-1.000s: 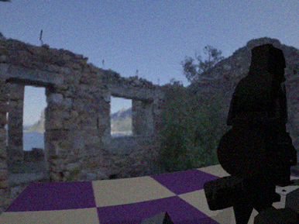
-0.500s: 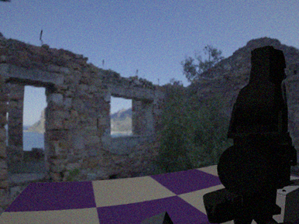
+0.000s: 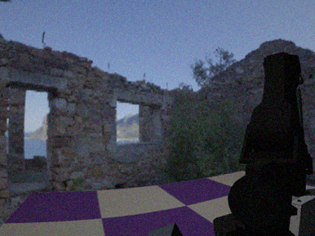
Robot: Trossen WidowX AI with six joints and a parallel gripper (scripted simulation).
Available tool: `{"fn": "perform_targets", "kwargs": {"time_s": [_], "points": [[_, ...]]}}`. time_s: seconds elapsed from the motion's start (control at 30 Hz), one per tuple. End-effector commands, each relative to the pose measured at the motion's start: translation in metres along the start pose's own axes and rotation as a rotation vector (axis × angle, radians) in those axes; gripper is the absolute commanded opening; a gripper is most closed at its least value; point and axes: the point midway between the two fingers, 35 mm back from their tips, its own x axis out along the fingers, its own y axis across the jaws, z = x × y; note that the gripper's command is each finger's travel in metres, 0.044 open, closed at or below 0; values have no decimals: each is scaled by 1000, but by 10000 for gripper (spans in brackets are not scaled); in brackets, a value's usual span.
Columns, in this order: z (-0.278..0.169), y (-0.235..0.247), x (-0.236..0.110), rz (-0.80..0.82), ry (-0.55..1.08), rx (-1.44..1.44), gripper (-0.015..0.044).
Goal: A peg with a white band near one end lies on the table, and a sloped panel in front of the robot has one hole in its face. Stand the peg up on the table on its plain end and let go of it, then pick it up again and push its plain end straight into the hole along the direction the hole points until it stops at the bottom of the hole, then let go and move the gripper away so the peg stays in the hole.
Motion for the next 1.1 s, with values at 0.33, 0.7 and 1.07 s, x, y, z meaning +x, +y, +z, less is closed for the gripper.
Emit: {"fn": "perform_targets", "kwargs": {"time_s": [0.33,0.7,1.07], "points": [[-2,-1,24,2,6,5,440],[-3,-2,31,2,6,5,309],[-3,-2,31,2,6,5,110]]}}
